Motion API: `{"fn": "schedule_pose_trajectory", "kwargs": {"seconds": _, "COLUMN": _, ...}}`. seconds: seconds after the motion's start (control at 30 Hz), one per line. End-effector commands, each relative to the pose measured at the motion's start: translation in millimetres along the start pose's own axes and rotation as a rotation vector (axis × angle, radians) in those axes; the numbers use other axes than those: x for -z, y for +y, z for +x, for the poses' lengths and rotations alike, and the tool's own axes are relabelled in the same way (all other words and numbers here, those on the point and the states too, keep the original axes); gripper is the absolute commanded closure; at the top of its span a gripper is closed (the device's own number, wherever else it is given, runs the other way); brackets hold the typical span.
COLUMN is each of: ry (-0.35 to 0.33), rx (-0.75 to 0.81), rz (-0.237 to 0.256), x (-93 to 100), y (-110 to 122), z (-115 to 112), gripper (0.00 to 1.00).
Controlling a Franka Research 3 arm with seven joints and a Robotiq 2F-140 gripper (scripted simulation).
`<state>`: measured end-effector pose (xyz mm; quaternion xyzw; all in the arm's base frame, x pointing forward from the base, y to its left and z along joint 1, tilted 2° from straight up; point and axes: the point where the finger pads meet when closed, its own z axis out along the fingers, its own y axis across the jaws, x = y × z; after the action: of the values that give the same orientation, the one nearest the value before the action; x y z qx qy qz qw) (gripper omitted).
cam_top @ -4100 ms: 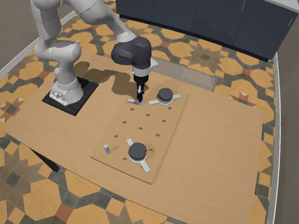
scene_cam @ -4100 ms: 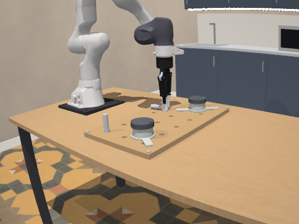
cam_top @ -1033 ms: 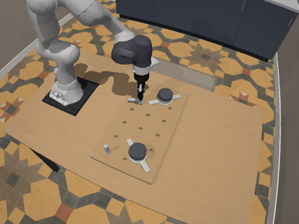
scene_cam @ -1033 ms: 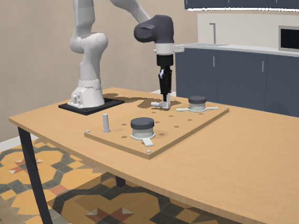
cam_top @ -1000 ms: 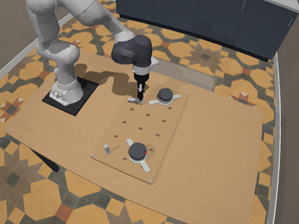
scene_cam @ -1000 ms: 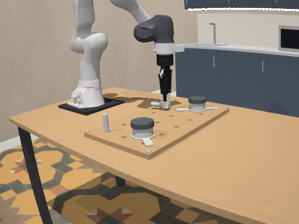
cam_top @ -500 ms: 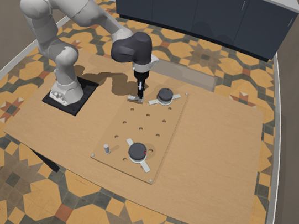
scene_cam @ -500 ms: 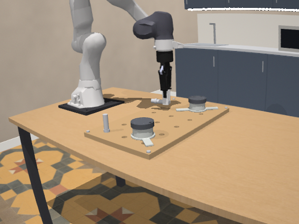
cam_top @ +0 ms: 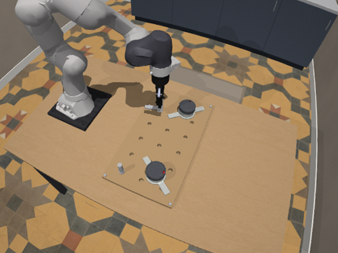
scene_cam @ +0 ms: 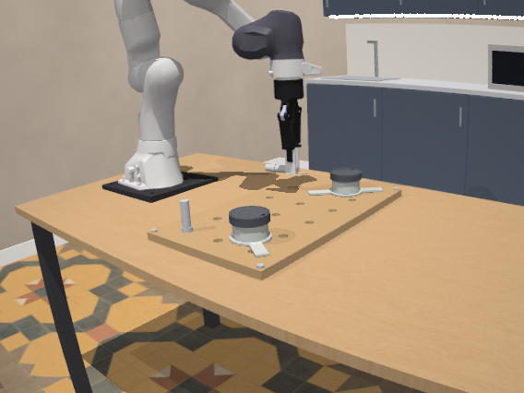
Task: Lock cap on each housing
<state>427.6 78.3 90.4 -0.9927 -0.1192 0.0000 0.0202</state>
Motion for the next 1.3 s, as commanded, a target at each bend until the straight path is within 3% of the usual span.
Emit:
{"fn": "schedule_pose_trajectory", "kwargs": {"seconds": 0.0, "ry": -0.011, "rx": -0.024, "rz": -0.008, "x": 4.8, "y": 1.6, "z": -4.2, "gripper": 0.9}}
{"fn": "schedule_pose_trajectory", "kwargs": {"seconds": 0.97, "ry": -0.011, "rx": -0.024, "rz": -0.008, "x": 71.4, "y": 1.1, "z": -3.5, "gripper": 0.9}}
{"fn": "schedule_pose_trajectory", "kwargs": {"seconds": 1.27, "ry": -0.011, "rx": -0.024, "rz": -0.008, "x": 84.2, "y": 1.0, "z": -3.3, "gripper": 0.9}}
